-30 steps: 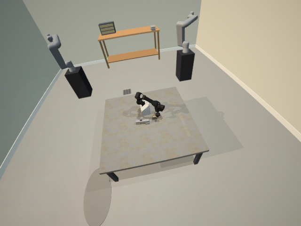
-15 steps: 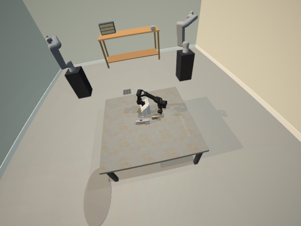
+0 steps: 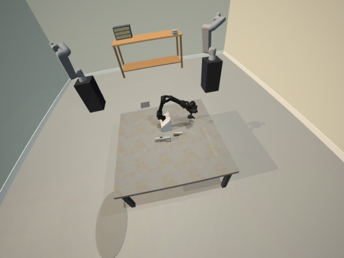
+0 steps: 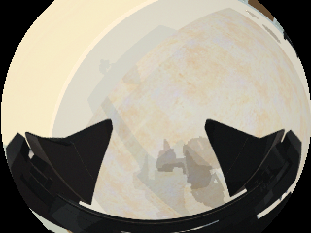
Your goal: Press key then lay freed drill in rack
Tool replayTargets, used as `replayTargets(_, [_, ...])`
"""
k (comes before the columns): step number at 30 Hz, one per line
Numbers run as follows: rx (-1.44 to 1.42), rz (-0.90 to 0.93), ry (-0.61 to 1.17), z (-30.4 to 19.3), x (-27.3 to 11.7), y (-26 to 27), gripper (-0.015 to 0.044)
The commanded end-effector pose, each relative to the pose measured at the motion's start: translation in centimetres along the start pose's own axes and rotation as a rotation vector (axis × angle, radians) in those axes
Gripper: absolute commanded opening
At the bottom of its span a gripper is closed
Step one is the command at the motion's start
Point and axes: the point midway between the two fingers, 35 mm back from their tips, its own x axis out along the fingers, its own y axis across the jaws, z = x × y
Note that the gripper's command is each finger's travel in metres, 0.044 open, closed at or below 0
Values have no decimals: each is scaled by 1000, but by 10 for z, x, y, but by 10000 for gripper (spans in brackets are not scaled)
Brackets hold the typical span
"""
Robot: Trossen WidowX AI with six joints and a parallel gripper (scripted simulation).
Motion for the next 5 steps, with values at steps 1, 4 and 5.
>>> replayTargets(1, [160, 174, -37, -9, 2, 75, 440])
replayTargets(4, [244, 274, -27, -22, 0, 116, 440])
replayTargets(5, [271, 307, -19, -27, -1, 130, 440])
